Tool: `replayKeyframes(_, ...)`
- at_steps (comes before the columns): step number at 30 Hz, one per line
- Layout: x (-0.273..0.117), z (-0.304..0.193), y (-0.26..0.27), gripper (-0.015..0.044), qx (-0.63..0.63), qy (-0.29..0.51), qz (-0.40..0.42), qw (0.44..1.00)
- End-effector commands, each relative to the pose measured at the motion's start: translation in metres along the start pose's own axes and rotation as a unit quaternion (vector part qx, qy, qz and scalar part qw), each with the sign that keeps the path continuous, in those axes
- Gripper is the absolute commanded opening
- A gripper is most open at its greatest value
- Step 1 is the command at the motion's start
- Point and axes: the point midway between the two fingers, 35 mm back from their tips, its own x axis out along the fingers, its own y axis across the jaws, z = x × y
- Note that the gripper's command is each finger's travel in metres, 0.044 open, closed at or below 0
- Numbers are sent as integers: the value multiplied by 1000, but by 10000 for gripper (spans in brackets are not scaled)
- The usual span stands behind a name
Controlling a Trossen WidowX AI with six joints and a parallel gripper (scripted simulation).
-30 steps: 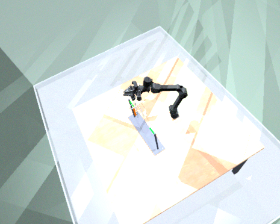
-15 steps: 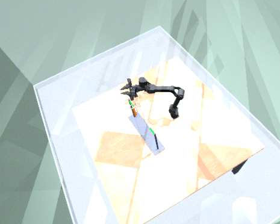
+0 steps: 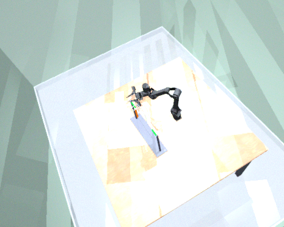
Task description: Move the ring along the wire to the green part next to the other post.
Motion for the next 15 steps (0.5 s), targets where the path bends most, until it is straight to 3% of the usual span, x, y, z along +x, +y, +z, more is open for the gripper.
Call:
replayKeyframes(1,-16,-27,28,160,54,-3,22,998)
replayKeyframes(15,-101,-68,143,160,265,-11,95,959)
